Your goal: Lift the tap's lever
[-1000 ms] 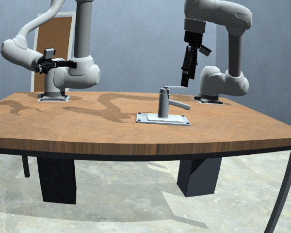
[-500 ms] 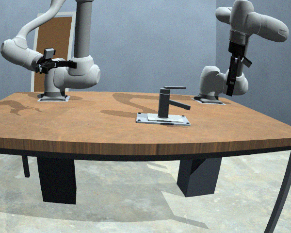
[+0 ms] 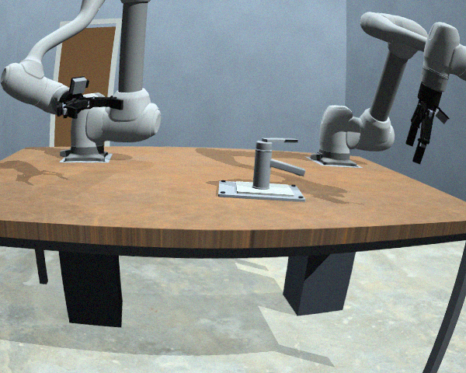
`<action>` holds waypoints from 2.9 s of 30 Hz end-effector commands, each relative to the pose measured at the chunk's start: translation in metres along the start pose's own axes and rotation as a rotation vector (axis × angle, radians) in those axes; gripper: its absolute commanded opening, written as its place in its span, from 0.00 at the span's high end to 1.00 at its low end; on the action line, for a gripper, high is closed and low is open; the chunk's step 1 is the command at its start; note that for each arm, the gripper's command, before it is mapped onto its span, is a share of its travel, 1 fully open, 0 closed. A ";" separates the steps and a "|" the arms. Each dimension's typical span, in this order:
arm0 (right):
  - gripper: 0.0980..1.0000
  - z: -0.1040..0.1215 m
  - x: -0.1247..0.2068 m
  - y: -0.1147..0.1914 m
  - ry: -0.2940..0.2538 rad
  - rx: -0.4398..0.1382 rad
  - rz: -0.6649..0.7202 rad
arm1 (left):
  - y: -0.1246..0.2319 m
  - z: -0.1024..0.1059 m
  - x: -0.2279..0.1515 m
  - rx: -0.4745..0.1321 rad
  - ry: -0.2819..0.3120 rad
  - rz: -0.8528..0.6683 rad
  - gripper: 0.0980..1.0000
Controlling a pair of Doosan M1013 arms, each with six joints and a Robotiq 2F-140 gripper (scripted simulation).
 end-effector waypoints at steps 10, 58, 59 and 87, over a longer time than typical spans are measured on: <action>0.00 0.000 0.000 -0.001 0.000 0.001 -0.001 | -0.150 0.015 -0.101 -0.071 -0.023 -0.053 0.00; 0.00 0.000 0.000 -0.001 0.000 0.001 -0.001 | -0.352 0.164 -0.618 -0.441 0.055 -0.221 0.00; 0.00 0.000 0.000 -0.001 0.000 0.001 -0.001 | -0.349 0.168 -0.627 -0.454 0.064 -0.226 0.00; 0.00 0.000 0.000 -0.001 0.000 0.001 -0.001 | -0.209 0.264 -0.848 -0.653 0.277 -0.303 0.00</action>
Point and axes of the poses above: on each arm, the point where the finger pads meet when closed, its own z axis out along the fingers, its own x axis across the jaws, y = z × x, the point moved 1 cm from there along -z, back along the fingers, and after that the axes turned 5 degrees about -z, right-handed, at the moved point
